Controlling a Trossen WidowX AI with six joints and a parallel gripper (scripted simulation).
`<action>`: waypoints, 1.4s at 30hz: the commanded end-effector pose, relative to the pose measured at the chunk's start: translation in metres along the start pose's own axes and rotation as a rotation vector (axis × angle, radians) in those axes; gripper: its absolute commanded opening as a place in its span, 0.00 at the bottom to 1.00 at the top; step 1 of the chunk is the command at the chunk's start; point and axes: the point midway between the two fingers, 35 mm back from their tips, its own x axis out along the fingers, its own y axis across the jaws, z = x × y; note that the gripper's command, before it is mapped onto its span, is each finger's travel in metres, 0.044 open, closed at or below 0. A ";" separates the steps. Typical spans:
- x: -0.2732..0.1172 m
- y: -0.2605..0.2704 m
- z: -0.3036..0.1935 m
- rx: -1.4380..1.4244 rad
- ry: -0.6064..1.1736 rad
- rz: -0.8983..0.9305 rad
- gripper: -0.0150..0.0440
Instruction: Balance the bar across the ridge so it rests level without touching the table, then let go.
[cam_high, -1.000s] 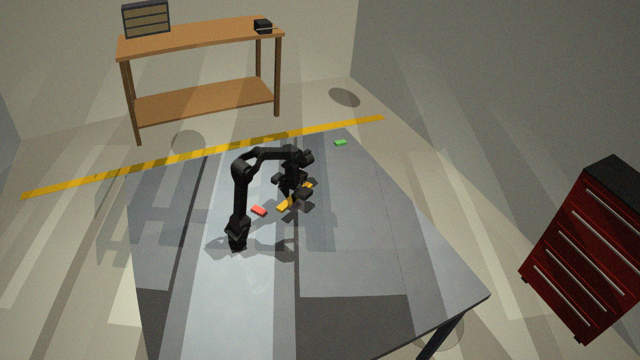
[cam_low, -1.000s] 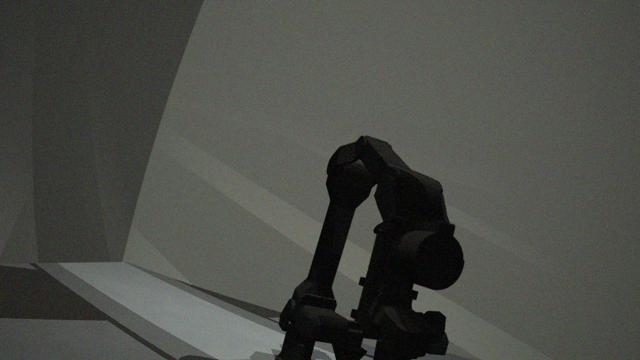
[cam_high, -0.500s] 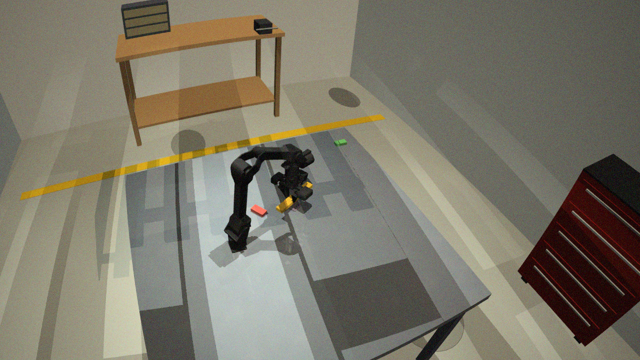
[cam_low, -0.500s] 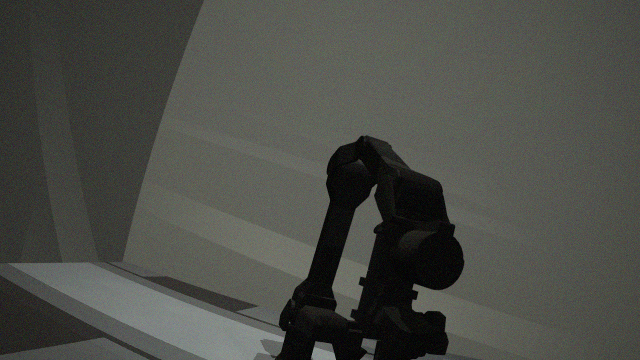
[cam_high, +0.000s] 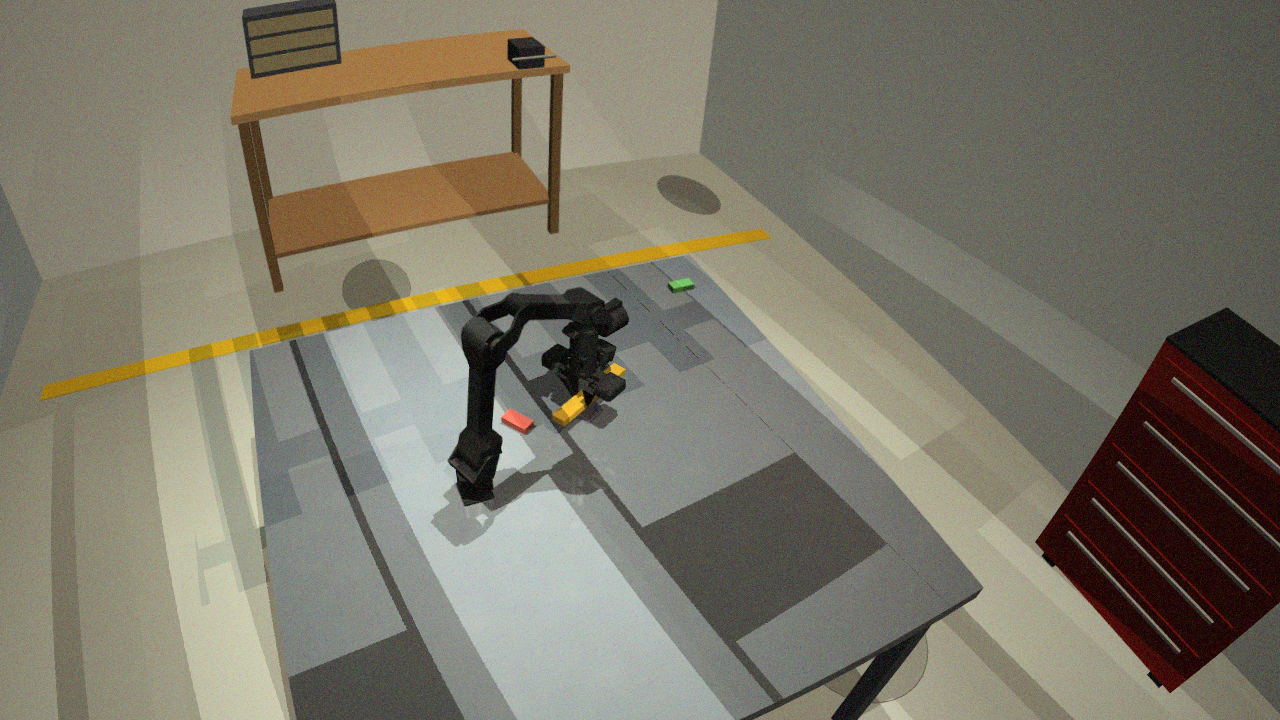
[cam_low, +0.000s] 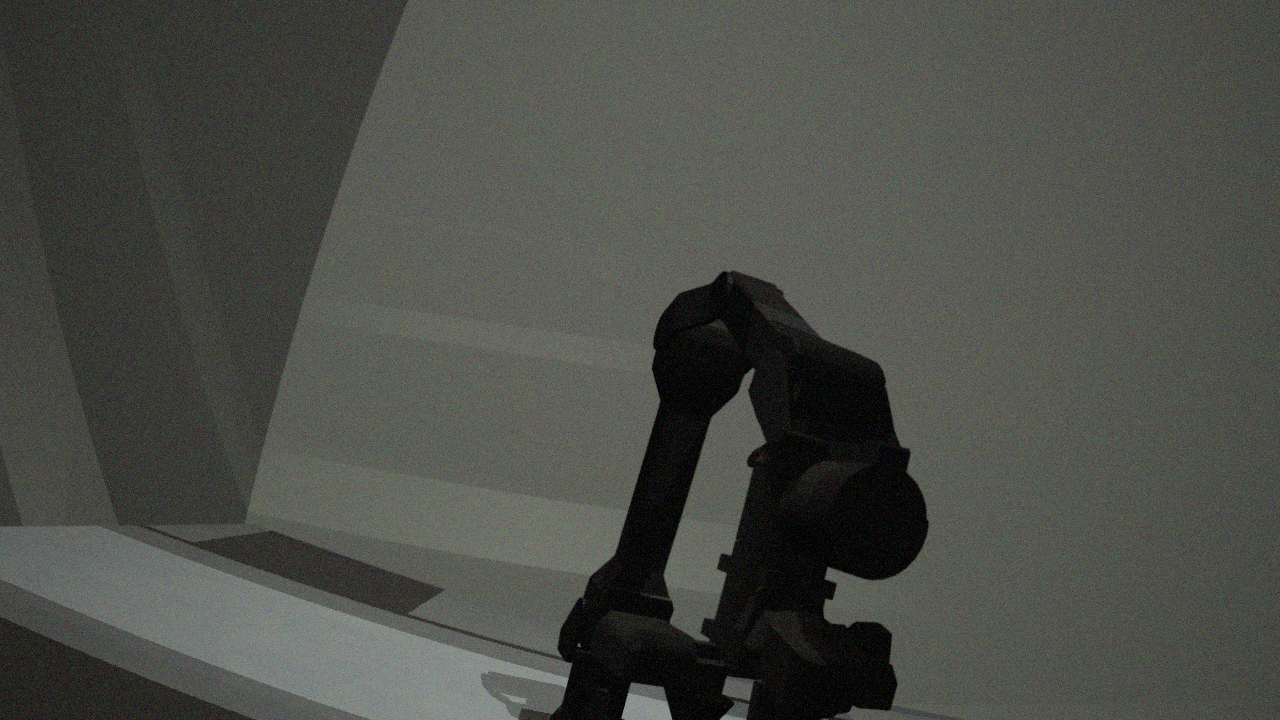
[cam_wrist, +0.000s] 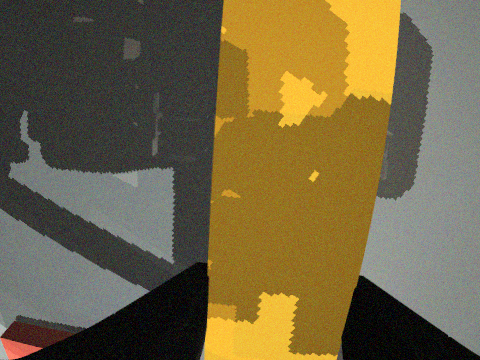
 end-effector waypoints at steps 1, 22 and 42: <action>0.000 0.000 0.000 0.000 0.000 0.000 0.25; 0.000 0.000 0.000 0.000 0.000 0.000 0.39; 0.000 0.000 0.000 0.000 0.000 0.000 0.54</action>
